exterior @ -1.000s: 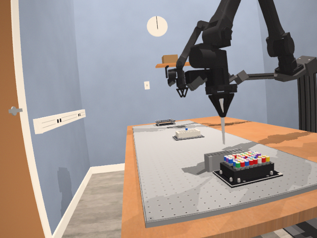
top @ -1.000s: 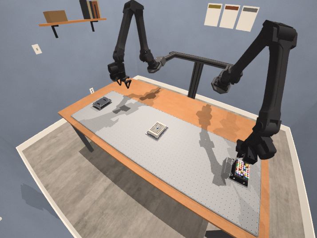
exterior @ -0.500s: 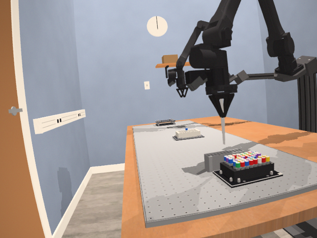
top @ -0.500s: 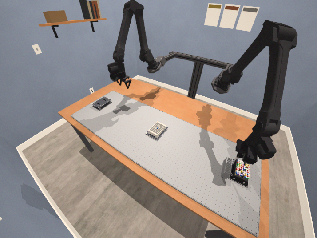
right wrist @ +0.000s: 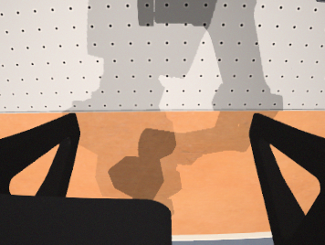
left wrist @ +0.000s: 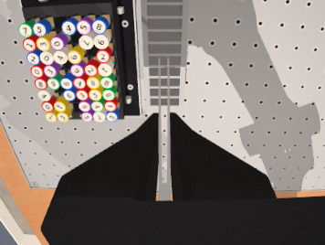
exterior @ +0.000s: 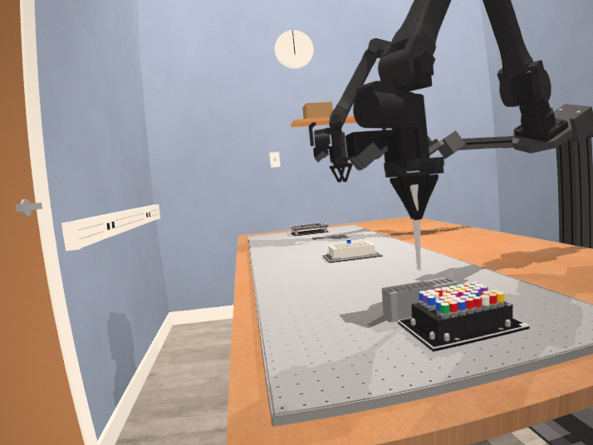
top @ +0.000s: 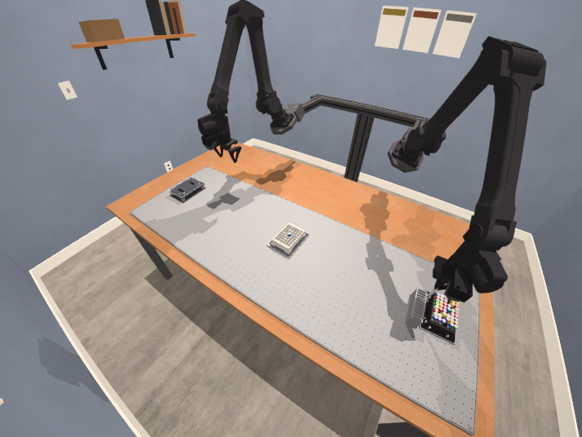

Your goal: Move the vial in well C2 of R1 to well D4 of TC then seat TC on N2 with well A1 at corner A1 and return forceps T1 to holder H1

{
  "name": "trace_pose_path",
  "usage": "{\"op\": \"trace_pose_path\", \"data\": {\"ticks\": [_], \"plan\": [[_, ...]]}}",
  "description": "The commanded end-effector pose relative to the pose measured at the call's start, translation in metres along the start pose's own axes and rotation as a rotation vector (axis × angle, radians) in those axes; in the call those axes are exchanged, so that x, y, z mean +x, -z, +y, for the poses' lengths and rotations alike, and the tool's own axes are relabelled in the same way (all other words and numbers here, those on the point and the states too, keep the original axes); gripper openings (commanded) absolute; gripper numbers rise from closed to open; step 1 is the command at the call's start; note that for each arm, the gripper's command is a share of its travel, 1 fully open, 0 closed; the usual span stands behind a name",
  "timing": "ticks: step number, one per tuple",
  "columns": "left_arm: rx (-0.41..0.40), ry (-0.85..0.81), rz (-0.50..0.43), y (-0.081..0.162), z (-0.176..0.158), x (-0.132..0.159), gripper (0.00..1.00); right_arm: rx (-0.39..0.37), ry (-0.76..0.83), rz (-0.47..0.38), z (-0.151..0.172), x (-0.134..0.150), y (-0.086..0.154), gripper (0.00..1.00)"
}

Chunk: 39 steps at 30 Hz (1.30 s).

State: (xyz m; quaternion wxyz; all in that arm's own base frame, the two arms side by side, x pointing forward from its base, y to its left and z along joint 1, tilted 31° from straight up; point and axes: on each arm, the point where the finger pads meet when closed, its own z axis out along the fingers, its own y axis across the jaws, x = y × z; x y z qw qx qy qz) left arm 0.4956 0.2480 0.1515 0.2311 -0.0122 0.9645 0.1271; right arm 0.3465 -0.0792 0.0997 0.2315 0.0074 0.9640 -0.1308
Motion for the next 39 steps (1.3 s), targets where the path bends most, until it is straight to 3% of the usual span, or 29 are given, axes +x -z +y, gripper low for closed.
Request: {"op": "trace_pose_path", "data": {"ticks": [1, 39], "plan": [[0.003, -0.002, 0.006, -0.0096, -0.0025, 0.0002, 0.07, 0.002, 0.010, -0.024, -0.0022, -0.0112, 0.0048, 1.00], [0.004, -0.001, 0.006, -0.0188, -0.0057, 0.0004, 0.07, 0.002, 0.010, -0.024, -0.0022, -0.0112, 0.0048, 1.00]]}}
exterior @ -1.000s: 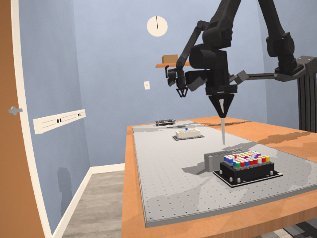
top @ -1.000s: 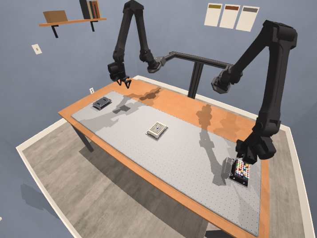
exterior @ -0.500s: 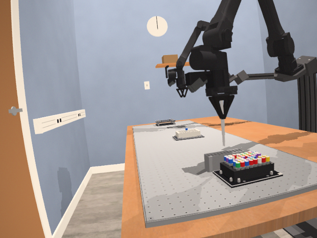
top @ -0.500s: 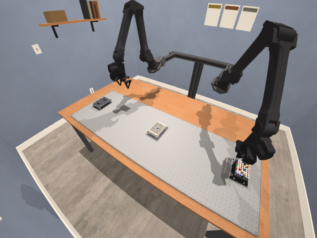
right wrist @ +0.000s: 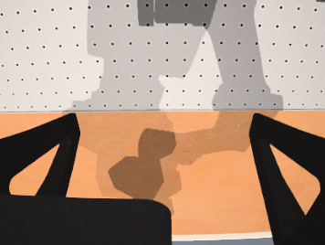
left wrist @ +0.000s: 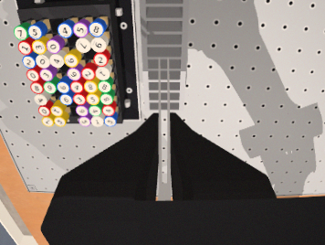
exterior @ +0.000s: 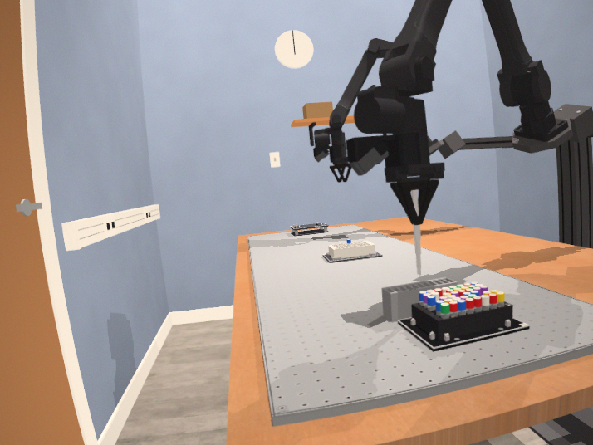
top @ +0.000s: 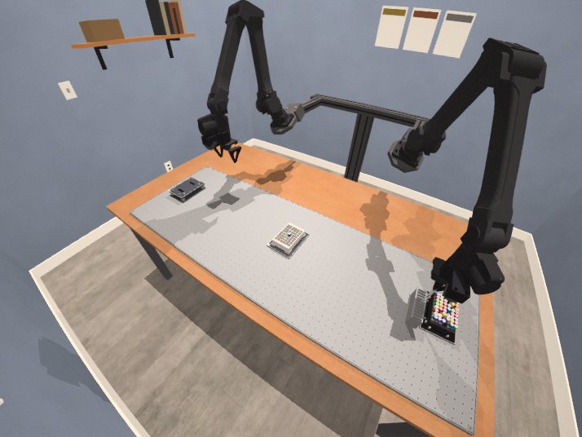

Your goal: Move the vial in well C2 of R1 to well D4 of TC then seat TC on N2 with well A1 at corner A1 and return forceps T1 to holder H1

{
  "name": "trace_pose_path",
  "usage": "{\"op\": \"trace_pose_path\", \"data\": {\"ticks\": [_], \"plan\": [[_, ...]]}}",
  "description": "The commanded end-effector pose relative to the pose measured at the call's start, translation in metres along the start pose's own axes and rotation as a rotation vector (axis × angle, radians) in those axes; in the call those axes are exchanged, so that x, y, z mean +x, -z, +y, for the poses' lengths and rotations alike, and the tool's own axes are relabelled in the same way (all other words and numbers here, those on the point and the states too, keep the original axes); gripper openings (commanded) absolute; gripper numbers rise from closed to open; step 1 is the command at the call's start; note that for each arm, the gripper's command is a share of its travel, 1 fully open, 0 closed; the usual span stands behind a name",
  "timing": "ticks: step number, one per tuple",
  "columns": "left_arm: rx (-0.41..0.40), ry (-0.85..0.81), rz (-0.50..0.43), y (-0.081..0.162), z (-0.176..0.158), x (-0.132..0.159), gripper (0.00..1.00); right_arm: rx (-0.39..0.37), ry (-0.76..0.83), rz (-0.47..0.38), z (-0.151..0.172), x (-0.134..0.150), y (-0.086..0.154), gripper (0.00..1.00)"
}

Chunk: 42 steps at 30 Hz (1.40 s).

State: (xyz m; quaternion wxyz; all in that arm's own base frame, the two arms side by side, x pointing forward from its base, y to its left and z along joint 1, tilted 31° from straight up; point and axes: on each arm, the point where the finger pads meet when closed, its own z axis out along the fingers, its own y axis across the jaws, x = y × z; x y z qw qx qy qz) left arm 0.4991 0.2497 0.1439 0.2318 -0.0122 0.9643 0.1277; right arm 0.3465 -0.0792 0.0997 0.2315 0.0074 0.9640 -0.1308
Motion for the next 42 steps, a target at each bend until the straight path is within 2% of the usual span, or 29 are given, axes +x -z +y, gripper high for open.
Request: {"op": "trace_pose_path", "data": {"ticks": [1, 42], "plan": [[0.006, -0.001, 0.007, -0.0103, -0.0052, 0.0001, 0.07, 0.002, 0.010, -0.024, -0.0022, -0.0112, 0.0048, 1.00], [0.002, 0.000, 0.000, -0.0180, -0.0029, -0.0041, 0.07, 0.002, 0.010, -0.024, -0.0022, -0.0112, 0.0048, 1.00]]}}
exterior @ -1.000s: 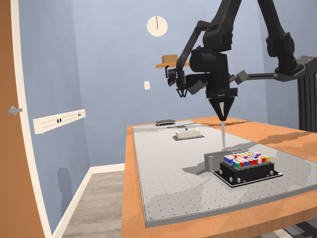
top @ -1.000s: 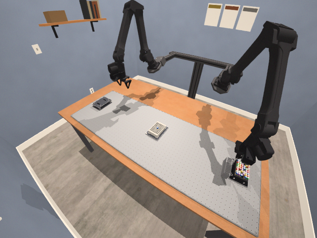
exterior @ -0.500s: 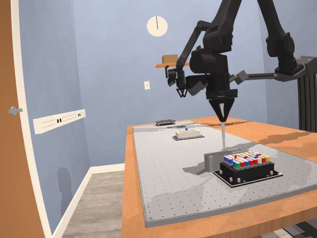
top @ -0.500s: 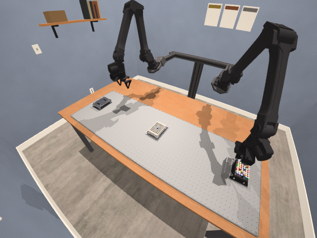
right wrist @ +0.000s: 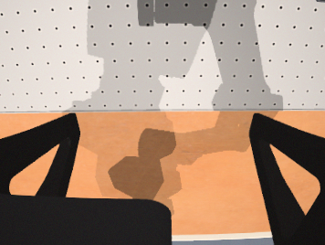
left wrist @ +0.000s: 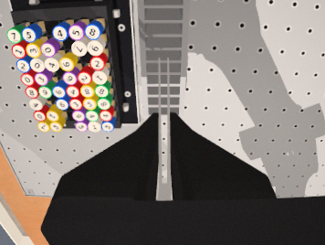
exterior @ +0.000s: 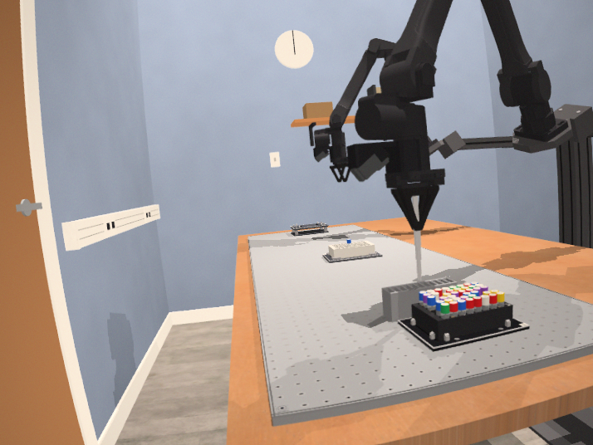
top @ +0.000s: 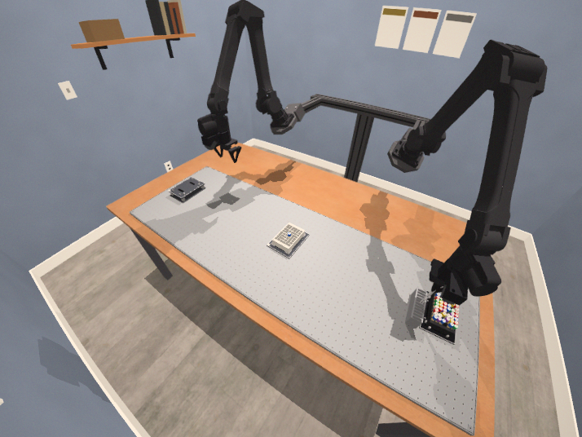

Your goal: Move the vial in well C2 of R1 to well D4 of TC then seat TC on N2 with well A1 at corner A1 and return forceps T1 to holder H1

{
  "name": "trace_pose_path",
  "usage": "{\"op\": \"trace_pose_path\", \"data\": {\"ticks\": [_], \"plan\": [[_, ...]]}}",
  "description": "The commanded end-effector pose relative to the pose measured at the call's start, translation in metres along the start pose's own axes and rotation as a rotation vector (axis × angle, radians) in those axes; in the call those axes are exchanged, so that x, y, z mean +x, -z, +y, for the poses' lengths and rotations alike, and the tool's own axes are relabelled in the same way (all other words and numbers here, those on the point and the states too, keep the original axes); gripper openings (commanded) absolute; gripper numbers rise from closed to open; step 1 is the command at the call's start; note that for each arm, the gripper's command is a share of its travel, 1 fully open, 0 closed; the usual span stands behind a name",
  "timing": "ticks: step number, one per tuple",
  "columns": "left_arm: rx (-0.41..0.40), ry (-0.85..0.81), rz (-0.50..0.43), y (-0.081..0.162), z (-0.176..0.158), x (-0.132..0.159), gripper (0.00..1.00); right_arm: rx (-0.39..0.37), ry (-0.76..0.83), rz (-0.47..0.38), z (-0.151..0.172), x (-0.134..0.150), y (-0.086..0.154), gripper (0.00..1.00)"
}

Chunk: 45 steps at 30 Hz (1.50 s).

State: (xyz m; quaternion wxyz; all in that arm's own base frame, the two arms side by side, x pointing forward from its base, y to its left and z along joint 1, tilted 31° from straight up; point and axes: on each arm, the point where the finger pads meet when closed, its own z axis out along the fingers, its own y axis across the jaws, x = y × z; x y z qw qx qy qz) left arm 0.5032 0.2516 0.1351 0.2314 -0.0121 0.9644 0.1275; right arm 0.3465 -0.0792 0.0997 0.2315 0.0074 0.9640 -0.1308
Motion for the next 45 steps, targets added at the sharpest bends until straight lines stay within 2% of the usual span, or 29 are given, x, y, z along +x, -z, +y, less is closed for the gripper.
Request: {"op": "trace_pose_path", "data": {"ticks": [1, 16, 45], "plan": [[0.002, 0.000, -0.001, -0.008, -0.002, -0.005, 0.07, 0.002, 0.010, -0.024, -0.002, -0.011, 0.005, 1.00], [-0.008, 0.000, -0.020, -0.007, 0.004, -0.016, 0.07, 0.002, 0.010, -0.024, -0.002, -0.011, 0.005, 1.00], [-0.008, 0.000, -0.015, -0.015, 0.006, -0.013, 0.07, 0.002, 0.010, -0.024, -0.002, -0.011, 0.005, 1.00]]}}
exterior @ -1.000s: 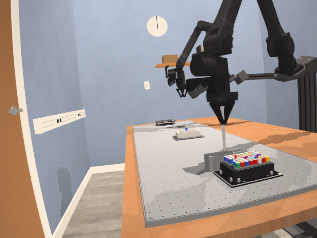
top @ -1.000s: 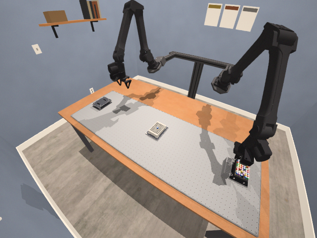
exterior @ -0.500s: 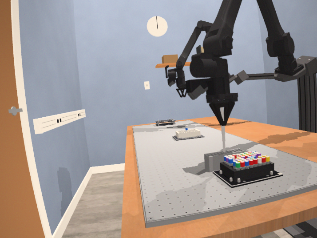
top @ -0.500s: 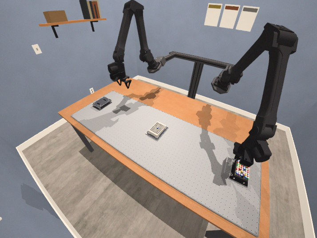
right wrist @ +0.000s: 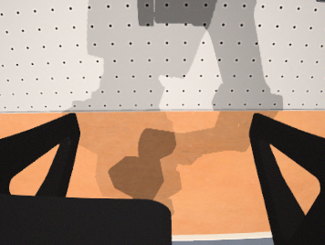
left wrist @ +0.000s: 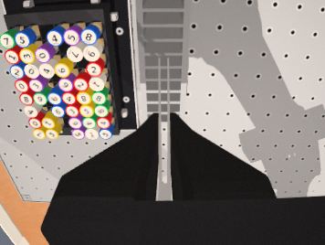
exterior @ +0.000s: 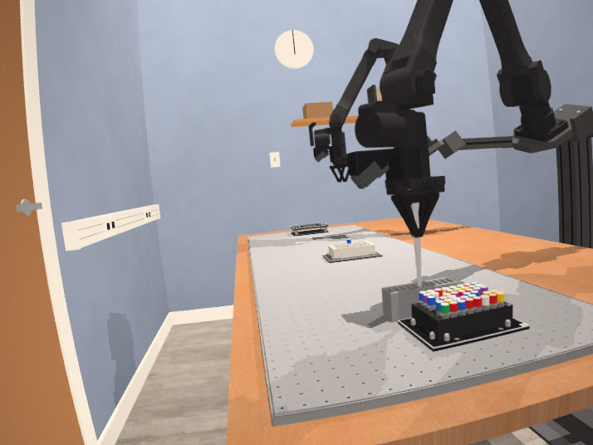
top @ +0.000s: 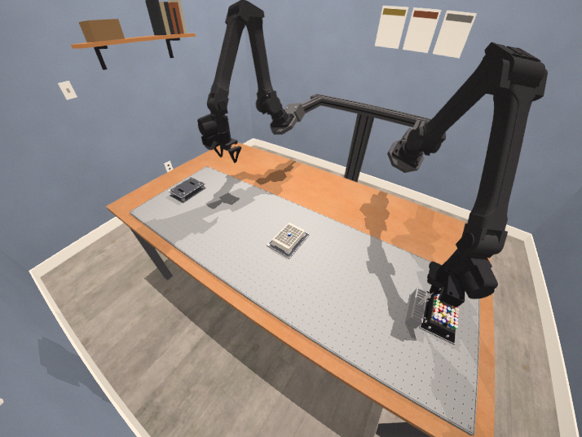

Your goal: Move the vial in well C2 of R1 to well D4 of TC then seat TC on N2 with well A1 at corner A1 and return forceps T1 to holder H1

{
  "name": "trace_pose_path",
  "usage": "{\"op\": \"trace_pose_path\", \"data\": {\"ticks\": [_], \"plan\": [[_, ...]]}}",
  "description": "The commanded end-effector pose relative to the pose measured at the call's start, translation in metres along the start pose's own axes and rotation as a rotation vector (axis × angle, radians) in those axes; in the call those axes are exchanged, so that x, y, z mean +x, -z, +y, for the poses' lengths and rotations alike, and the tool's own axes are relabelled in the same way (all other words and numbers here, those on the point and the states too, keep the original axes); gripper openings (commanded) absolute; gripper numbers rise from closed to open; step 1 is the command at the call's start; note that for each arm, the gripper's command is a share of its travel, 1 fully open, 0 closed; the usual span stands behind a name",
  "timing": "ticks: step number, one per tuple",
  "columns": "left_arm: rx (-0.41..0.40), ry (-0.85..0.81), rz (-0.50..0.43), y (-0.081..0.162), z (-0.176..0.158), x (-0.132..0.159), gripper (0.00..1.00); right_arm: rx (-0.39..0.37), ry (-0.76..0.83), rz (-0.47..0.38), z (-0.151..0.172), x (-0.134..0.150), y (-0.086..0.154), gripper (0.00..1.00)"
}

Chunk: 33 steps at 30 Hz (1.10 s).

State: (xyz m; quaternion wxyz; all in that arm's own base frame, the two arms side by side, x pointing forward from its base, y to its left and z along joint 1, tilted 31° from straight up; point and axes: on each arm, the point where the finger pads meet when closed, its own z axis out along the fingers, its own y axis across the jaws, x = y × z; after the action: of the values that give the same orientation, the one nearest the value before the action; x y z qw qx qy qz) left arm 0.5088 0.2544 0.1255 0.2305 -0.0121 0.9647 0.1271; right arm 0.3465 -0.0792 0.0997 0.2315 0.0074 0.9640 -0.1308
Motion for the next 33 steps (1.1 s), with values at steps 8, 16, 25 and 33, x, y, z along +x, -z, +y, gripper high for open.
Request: {"op": "trace_pose_path", "data": {"ticks": [8, 16, 25, 33], "plan": [[-0.008, 0.001, -0.015, -0.0062, 0.0068, -0.0112, 0.07, 0.002, 0.010, -0.024, -0.0022, -0.0112, 0.0048, 1.00], [-0.009, 0.001, -0.014, -0.0082, 0.0078, -0.0106, 0.07, 0.002, 0.010, -0.024, -0.0022, -0.0112, 0.0048, 1.00], [-0.008, 0.001, -0.011, -0.0109, 0.0086, -0.0088, 0.07, 0.002, 0.010, -0.024, -0.0022, -0.0112, 0.0048, 1.00], [-0.011, 0.000, -0.016, -0.0121, 0.0100, -0.0106, 0.07, 0.002, 0.010, -0.024, -0.0022, -0.0112, 0.0048, 1.00]]}}
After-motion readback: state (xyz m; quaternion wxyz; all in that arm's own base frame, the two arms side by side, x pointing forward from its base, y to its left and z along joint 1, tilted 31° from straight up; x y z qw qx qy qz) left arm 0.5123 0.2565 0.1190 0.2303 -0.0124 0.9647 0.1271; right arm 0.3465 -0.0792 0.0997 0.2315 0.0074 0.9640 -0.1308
